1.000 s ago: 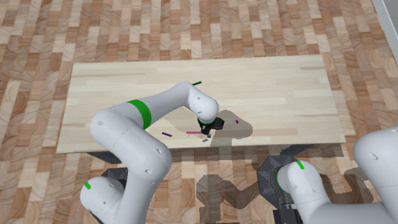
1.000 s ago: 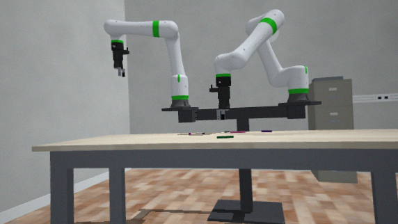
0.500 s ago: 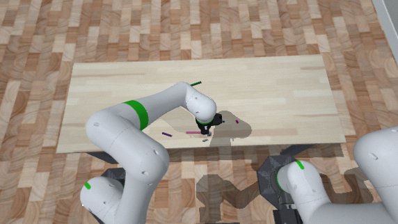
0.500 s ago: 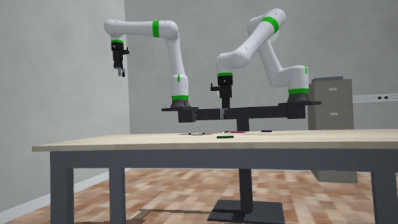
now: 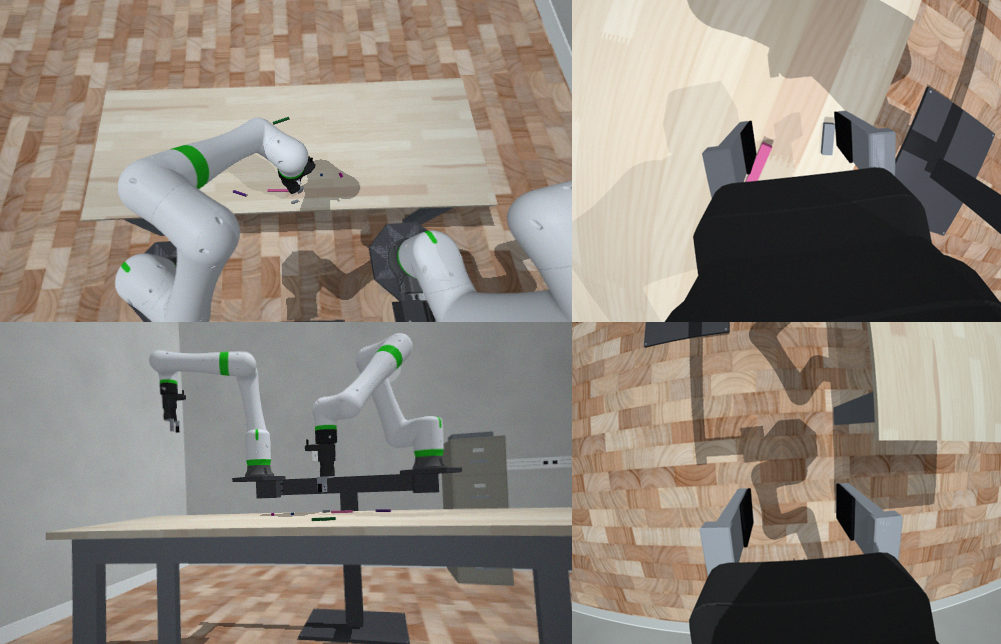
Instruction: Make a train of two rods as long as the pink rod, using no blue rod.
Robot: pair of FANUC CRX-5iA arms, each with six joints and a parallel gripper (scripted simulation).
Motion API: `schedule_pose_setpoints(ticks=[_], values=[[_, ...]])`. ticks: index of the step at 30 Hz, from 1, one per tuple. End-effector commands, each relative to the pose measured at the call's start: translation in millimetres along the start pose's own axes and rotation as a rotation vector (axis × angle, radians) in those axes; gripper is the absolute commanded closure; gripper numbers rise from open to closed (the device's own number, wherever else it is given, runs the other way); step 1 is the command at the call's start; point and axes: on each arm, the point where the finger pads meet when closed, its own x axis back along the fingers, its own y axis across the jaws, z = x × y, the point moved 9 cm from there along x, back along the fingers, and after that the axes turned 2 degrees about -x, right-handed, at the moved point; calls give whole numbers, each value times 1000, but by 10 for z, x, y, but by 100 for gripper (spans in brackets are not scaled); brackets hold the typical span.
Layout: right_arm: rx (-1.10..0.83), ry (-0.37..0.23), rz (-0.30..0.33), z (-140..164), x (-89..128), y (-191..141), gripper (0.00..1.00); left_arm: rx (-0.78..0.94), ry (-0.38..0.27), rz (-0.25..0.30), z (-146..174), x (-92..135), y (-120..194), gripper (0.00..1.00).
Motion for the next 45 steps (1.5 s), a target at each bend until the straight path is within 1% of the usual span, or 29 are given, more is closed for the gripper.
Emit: schedule_pose_setpoints(ticks=[1, 10, 12, 13, 27, 29, 33, 37, 45], values=[[0, -2, 0, -1, 10, -2, 0, 167, -2, 12, -30, 31, -41, 0], [0, -2, 0, -1, 10, -2, 0, 420, -1, 12, -113, 62, -118, 0], [0, -2, 0, -1, 10, -2, 0, 420, -1, 12, -113, 62, -118, 0], [0, -2, 0, -1, 10, -2, 0, 502, 0, 12, -144, 71, -141, 0], [0, -2, 0, -1, 10, -2, 0, 884, 2, 12, -304, 115, -234, 0], [0, -2, 0, -1, 10, -2, 0, 884, 2, 12, -304, 115, -234, 0], [0, -2, 0, -1, 10, -2, 0, 1024, 3, 12, -368, 131, -261, 0], [0, -2, 0, -1, 10, -2, 0, 1078, 4, 12, -394, 137, -270, 0], [0, -2, 0, -1, 10, -2, 0, 1084, 4, 12, -397, 137, -271, 0]])
